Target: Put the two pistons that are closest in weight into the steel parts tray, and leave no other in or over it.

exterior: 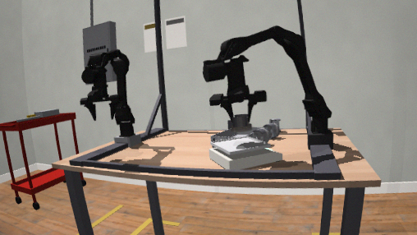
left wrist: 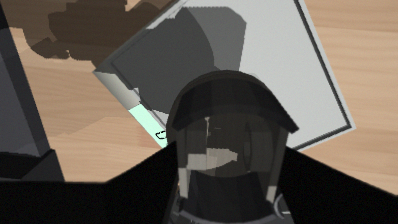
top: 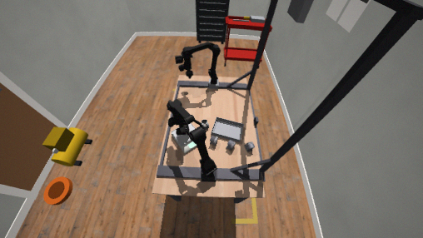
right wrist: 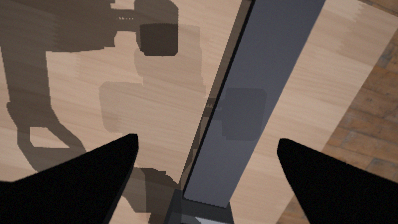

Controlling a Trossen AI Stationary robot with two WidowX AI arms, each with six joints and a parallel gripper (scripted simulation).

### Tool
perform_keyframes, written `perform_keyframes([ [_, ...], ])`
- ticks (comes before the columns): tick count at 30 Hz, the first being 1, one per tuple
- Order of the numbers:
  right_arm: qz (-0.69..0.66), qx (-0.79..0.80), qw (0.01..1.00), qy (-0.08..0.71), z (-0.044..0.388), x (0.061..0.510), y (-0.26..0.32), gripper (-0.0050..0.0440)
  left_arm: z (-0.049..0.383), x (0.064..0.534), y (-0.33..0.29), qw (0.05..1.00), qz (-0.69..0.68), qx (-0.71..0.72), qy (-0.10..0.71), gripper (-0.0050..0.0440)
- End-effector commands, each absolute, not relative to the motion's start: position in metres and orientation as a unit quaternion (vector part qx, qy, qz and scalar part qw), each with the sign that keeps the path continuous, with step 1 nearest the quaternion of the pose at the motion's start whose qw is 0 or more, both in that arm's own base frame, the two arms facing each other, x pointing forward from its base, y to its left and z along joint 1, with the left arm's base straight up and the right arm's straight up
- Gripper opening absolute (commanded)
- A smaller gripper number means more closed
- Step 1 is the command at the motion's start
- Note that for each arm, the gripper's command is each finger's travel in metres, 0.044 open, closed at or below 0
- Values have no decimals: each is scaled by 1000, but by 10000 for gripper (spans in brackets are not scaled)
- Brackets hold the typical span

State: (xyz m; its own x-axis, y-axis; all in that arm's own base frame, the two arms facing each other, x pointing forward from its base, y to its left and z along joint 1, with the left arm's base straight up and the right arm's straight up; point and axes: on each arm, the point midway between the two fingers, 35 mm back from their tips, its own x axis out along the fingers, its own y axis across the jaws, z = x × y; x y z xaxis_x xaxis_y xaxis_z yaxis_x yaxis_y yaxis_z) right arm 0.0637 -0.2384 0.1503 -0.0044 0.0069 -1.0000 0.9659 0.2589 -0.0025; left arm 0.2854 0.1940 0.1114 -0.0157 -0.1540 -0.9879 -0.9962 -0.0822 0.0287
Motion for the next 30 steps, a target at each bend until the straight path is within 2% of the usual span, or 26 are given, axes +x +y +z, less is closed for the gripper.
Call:
perform_keyframes([
  [1,-436,426,567,554,159,65,-243,400,143,291,196,463,480,-557,495,158],
  [16,-436,426,567,554,159,65,-243,400,161,291,195,469,477,-554,495,158],
  [30,-436,426,567,554,159,65,-243,400,151,243,158,546,409,-457,570,158],
])
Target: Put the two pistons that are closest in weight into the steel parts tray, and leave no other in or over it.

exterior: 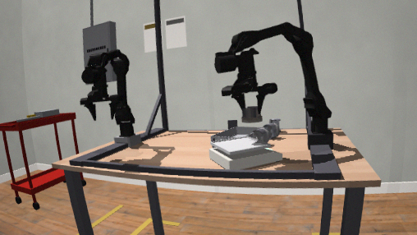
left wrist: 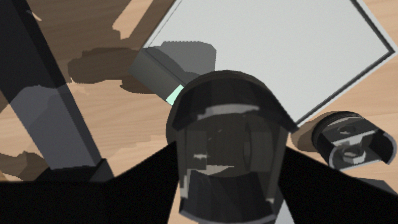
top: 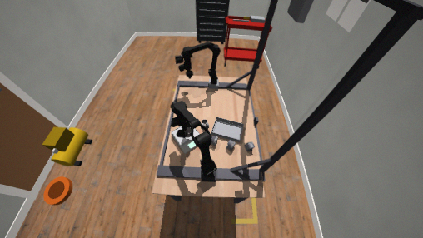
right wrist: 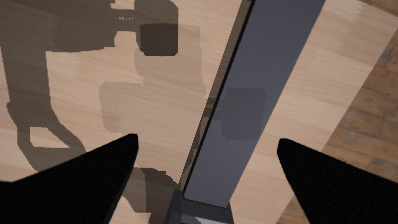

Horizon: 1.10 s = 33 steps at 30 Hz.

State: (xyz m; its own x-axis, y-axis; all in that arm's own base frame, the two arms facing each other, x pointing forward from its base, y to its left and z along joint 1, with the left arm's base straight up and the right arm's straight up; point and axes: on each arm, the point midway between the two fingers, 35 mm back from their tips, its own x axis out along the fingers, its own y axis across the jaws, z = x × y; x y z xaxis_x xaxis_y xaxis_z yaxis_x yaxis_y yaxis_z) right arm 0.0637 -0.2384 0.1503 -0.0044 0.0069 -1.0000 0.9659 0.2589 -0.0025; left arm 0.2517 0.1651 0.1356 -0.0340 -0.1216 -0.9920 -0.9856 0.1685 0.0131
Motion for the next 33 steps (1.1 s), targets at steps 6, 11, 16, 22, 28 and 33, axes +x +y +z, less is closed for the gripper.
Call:
perform_keyframes([
  [6,-436,426,567,554,159,65,-243,400,151,243,158,584,370,-406,598,158],
  [11,-436,426,567,554,159,65,-243,400,151,243,158,613,335,-361,618,158],
  [16,-436,426,567,554,159,65,-243,400,151,243,158,629,313,-333,629,158],
  [22,-436,426,567,554,159,65,-243,400,151,243,158,657,269,-277,648,158],
  [28,-436,426,567,554,159,65,-243,400,151,243,158,681,223,-218,662,158],
  [33,-436,426,567,554,159,65,-243,400,155,237,173,677,253,-247,645,158],
])
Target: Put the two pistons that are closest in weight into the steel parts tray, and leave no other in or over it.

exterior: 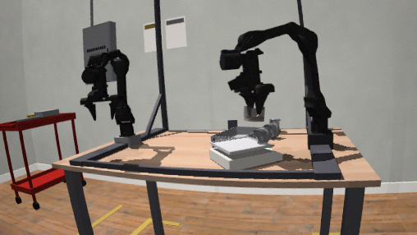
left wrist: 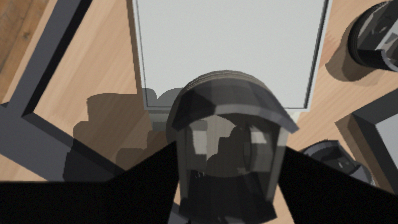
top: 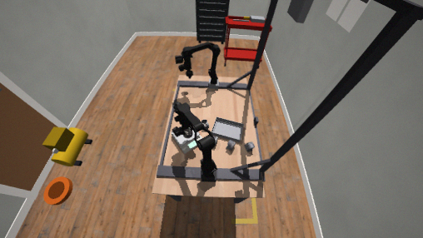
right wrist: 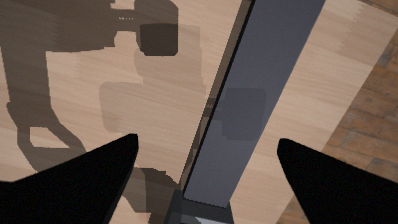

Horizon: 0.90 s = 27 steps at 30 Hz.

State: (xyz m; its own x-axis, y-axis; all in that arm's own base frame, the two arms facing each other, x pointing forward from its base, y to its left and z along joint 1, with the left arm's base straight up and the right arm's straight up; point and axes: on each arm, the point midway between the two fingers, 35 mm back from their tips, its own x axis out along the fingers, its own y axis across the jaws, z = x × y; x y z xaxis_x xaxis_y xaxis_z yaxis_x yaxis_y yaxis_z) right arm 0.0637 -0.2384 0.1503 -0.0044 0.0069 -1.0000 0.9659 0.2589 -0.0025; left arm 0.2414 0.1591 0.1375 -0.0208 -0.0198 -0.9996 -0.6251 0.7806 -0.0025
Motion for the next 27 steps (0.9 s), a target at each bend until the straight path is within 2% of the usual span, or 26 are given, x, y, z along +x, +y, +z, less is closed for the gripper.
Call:
perform_keyframes([
  [1,-436,426,567,554,159,65,-243,400,156,234,178,674,264,-258,640,158],
  [12,-436,426,567,554,159,65,-243,400,151,204,225,623,358,-351,601,158],
  [27,-436,426,567,554,159,65,-243,400,151,167,279,623,356,-349,602,158],
])
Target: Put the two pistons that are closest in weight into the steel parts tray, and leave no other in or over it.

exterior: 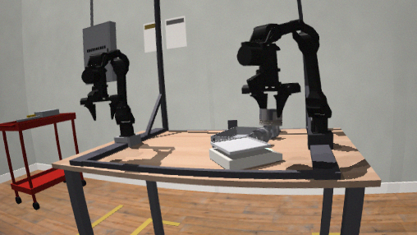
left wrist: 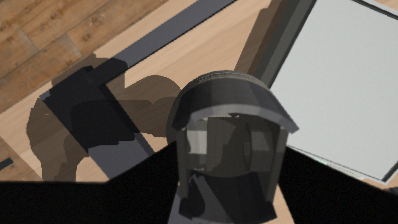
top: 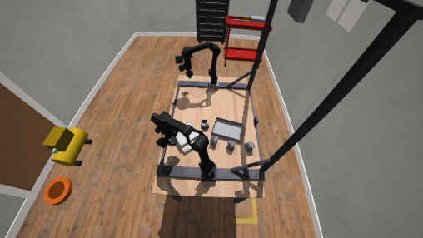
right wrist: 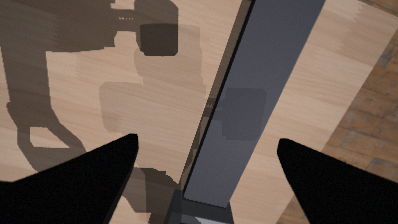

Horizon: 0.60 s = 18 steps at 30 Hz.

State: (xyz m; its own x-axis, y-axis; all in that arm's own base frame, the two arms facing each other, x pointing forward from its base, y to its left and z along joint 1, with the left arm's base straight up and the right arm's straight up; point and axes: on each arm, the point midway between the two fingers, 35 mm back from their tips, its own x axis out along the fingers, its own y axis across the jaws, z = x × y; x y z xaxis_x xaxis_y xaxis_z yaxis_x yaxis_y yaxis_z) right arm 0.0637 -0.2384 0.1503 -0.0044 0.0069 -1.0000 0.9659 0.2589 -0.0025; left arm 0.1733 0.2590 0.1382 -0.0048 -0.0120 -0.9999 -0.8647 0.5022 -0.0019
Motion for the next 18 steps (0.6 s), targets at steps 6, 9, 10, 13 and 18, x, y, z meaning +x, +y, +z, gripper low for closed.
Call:
perform_keyframes([
  [6,-436,426,567,554,159,65,-243,400,150,164,282,628,341,-332,616,158],
  [9,-436,426,567,554,159,65,-243,400,150,165,281,637,314,-304,635,158],
  [10,-436,426,567,554,159,65,-243,400,150,165,281,639,306,-296,640,158],
  [13,-436,426,567,554,159,65,-243,400,150,165,281,646,280,-271,656,158],
  [18,-436,426,567,554,159,65,-243,400,150,165,281,655,236,-228,681,158],
])
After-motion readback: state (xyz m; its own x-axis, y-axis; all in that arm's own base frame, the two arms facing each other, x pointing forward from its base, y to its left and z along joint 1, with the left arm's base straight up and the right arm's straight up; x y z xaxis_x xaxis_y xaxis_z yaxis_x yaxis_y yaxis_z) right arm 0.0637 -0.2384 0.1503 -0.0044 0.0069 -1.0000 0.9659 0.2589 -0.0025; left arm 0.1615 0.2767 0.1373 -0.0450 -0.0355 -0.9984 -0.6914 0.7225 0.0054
